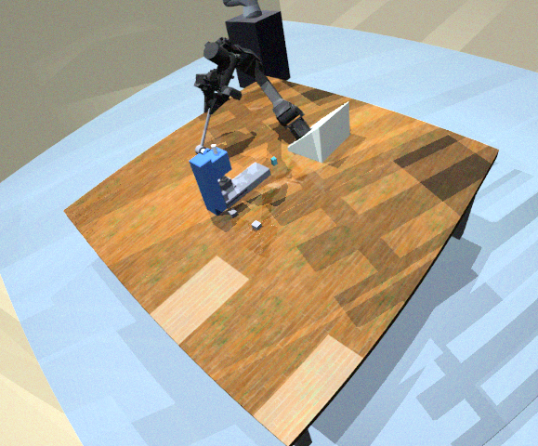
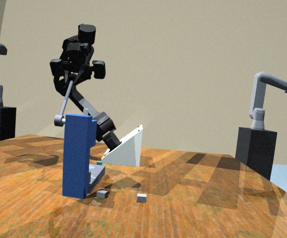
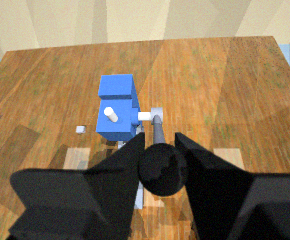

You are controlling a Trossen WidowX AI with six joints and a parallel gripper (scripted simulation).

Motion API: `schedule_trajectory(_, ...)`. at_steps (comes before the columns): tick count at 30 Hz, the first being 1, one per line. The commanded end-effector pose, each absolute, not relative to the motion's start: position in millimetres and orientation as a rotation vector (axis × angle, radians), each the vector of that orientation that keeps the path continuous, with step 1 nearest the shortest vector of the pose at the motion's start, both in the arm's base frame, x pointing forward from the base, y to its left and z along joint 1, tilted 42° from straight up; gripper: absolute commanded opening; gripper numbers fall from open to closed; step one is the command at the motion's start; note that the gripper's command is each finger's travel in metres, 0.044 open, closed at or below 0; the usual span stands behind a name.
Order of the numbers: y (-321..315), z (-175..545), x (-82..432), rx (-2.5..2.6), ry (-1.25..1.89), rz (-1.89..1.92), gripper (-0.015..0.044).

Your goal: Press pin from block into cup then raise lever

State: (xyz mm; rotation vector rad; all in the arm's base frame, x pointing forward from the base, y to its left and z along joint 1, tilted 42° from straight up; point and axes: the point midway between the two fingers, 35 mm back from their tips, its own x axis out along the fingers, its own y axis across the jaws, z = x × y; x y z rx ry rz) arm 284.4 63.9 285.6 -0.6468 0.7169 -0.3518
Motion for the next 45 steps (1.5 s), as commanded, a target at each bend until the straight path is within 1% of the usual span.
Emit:
schedule_trajectory(1, 61.4, 282.3, 279.5, -0.655, 0.725, -0.351, 0.0000)
schedule_trajectory(45, 53.4, 271.4, 264.0, -0.655, 0.725, -0.351, 0.0000)
